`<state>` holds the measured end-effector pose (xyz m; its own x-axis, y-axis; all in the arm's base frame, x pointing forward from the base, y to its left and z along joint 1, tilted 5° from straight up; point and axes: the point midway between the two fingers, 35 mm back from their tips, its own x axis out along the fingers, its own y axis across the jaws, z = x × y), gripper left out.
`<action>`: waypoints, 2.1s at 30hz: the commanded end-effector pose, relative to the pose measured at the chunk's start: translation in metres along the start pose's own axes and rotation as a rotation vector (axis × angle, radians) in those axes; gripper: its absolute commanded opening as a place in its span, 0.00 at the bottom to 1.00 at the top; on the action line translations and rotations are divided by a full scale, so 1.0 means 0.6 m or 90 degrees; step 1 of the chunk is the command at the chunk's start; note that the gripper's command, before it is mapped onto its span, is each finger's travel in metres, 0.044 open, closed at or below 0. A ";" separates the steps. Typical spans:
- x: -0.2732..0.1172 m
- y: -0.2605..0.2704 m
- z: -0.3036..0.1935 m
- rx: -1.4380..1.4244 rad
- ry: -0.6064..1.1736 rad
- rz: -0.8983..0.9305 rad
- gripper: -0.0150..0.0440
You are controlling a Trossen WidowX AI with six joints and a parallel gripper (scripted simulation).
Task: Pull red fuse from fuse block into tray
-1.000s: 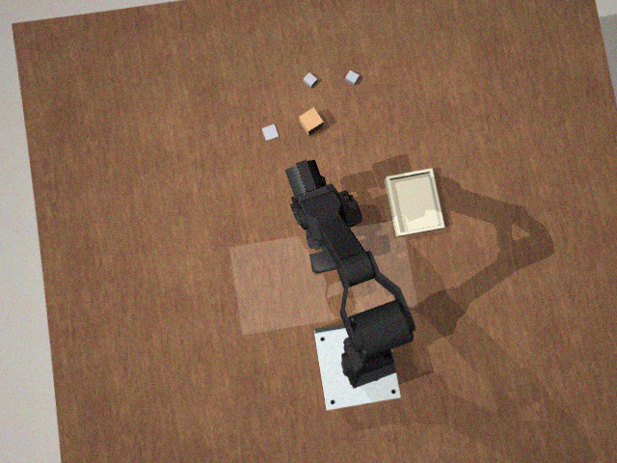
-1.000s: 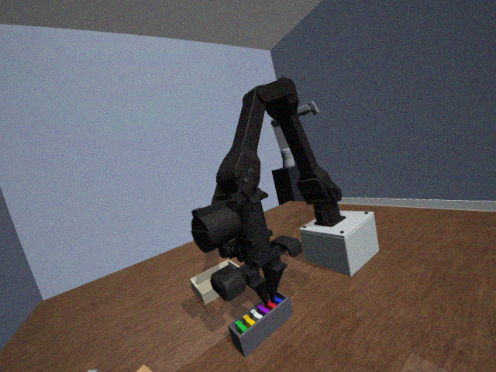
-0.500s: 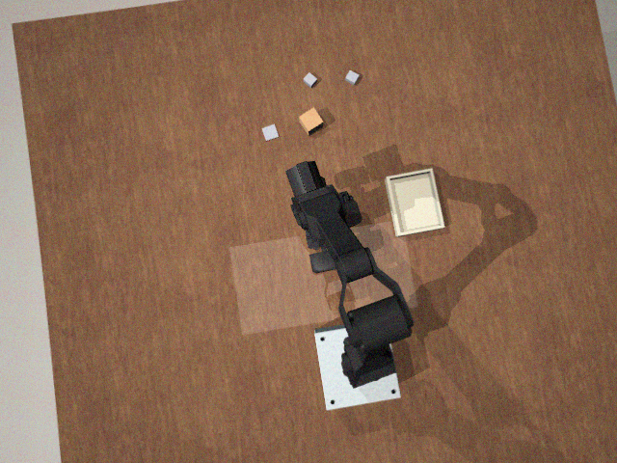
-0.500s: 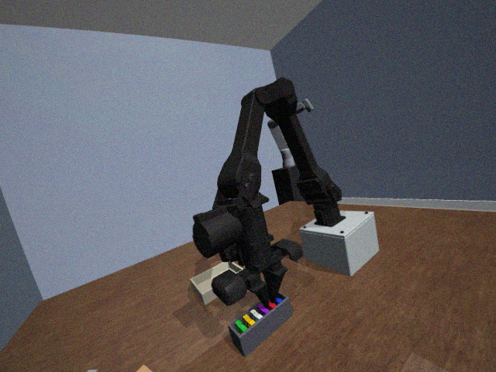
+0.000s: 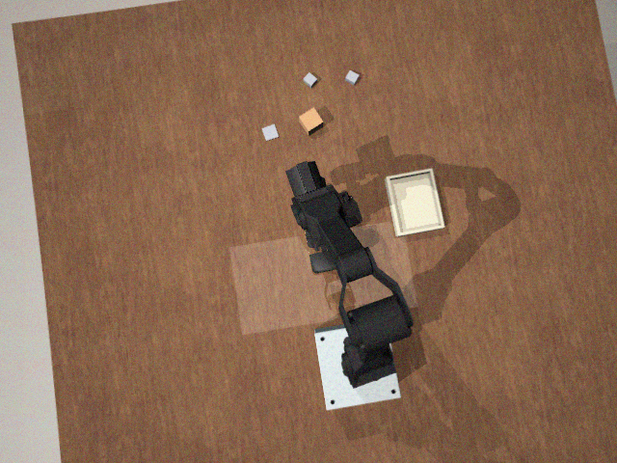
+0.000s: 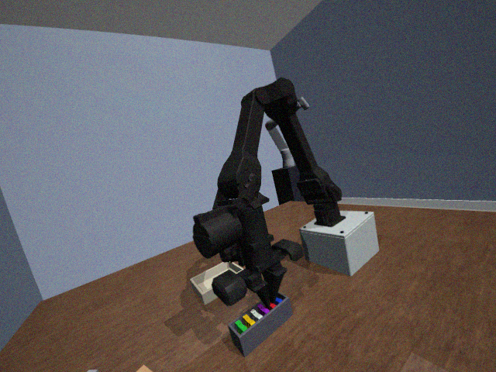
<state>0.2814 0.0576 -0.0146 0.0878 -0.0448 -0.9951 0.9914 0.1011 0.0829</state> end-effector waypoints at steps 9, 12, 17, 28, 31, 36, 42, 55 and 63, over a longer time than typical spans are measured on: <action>-0.006 0.001 0.000 0.000 0.000 0.000 0.25; -0.009 0.001 0.000 0.000 0.000 0.000 0.25; -0.013 0.001 0.000 0.000 0.001 0.000 0.25; -0.022 0.001 0.000 -0.001 0.001 0.000 0.25; -0.024 0.001 0.000 -0.001 0.001 0.000 0.25; -0.028 0.002 0.000 -0.001 0.001 0.000 0.25; -0.033 0.002 -0.001 -0.001 0.001 0.000 0.25; -0.044 0.001 -0.001 -0.001 0.002 0.000 0.25; -0.050 0.001 -0.001 -0.001 0.002 0.000 0.25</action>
<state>0.2801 0.0588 0.0138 0.0900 -0.0438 -0.9950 0.9907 0.1060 0.0850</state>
